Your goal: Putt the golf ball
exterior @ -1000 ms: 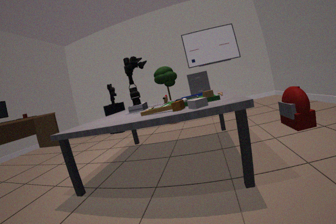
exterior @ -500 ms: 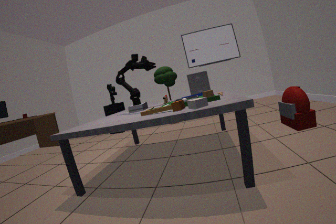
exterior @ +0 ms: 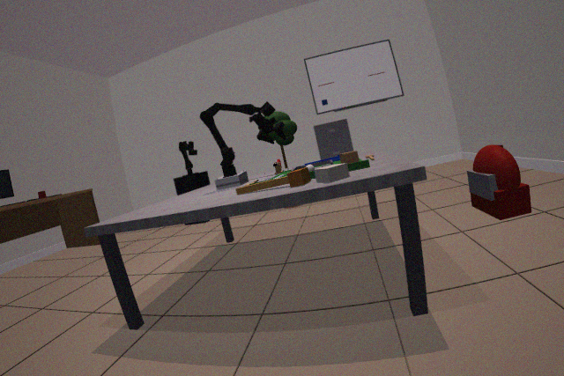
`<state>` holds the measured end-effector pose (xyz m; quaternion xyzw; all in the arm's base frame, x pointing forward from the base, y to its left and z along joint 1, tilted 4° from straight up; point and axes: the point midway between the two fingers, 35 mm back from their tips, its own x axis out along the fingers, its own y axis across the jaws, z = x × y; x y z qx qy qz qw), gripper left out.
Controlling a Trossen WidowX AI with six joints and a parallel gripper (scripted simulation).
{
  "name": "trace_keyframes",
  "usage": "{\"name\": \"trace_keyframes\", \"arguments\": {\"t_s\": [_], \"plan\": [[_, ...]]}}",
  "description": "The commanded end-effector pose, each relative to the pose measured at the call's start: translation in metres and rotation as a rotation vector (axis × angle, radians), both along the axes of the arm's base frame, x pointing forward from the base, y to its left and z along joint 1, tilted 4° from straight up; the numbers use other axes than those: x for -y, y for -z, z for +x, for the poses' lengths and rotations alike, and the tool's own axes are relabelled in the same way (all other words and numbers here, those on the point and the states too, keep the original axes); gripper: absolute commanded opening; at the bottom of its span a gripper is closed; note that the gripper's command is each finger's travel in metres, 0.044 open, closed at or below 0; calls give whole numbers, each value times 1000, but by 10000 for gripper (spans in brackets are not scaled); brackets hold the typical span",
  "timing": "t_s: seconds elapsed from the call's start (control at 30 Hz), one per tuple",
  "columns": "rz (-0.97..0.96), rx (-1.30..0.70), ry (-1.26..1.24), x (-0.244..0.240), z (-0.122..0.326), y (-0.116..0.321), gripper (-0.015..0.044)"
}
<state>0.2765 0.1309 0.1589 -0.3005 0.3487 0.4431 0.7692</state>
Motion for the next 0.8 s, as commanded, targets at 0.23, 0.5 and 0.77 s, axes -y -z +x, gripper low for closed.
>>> {"name": "trace_keyframes", "arguments": {"t_s": [0.23,0.5,0.77], "plan": [[-409,-187,-582,-72,-59,96,440],[-408,-187,-583,-75,-62,97,440],[-408,-187,-583,-74,-62,119,440]]}}
